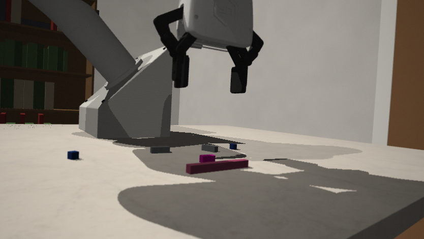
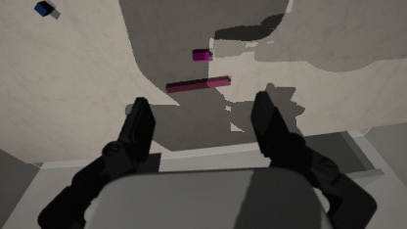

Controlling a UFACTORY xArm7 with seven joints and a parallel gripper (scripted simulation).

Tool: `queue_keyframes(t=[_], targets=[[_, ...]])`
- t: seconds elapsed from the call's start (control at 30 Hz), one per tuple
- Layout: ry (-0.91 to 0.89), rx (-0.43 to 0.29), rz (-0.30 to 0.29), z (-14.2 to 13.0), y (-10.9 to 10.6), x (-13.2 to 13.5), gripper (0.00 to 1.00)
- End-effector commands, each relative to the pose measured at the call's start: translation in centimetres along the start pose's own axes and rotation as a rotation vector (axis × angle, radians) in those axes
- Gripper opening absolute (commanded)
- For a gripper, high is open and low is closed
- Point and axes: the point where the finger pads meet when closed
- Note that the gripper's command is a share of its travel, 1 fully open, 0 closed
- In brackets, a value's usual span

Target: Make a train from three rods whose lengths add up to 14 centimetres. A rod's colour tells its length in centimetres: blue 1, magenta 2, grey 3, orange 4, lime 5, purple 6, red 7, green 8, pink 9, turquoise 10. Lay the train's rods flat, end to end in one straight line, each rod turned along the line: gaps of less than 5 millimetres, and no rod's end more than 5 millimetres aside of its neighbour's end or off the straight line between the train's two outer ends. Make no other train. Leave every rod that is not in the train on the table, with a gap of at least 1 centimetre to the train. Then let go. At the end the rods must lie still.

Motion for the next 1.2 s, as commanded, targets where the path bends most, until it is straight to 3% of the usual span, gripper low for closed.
queue_keyframes(t=[0.0,0.37,0.7,0.83,0.87,1.17], targets=[[0.0,-0.004,-0.003,-0.1,-0.2,0.1,1.0],[-0.005,-0.004,-0.003,0.0,-0.2,0.2,1.0],[-0.356,-0.005,-0.002,8.2,2.1,4.4,1.0],[-0.378,-0.005,-0.003,8.8,2.2,4.5,1.0],[-0.378,-0.005,-0.003,8.8,2.2,4.5,0.24],[-0.378,-0.005,-0.003,8.8,2.2,4.5,0.24]])
Point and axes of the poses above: the point where the finger pads meet when closed, its own y axis out along the fingers, its own x axis across the jaws, z = x × y, and after that the axes turned 5 degrees about y, right-handed
